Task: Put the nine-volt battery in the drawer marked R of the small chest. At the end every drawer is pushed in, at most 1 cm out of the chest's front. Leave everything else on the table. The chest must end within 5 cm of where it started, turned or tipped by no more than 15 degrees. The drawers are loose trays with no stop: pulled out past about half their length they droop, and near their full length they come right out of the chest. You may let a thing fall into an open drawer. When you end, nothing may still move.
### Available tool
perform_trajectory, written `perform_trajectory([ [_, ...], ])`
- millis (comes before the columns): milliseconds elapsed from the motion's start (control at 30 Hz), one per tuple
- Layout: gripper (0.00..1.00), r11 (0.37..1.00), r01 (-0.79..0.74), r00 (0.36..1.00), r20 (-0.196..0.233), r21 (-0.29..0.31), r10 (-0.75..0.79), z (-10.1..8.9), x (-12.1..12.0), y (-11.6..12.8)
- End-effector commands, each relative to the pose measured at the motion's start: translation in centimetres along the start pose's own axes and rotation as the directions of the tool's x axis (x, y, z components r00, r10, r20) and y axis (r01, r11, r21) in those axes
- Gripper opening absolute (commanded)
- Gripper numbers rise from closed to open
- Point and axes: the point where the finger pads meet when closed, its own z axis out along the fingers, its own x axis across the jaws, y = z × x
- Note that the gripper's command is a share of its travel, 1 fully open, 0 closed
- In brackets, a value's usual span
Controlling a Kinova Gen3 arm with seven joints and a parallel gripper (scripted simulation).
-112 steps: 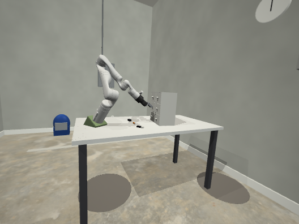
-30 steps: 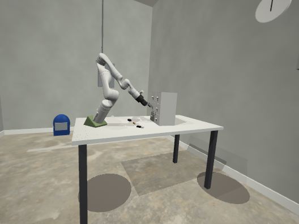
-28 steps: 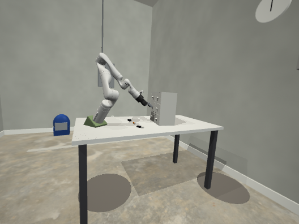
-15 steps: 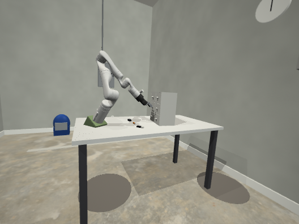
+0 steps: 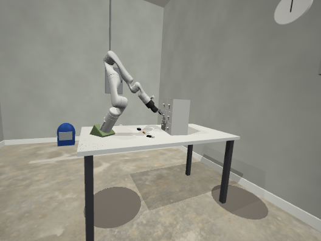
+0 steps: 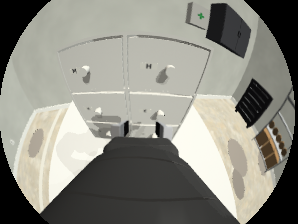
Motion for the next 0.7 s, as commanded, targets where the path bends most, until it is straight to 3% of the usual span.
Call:
perform_trajectory([
  [0,1.0,1.0,-0.009,1.0,0.014,-0.011,0.009,-0.3,-0.4,-0.2],
  [667,1.0,0.995,-0.008,1.0,0.015,-0.1,0.009,-1.5,-0.4,-0.4],
])
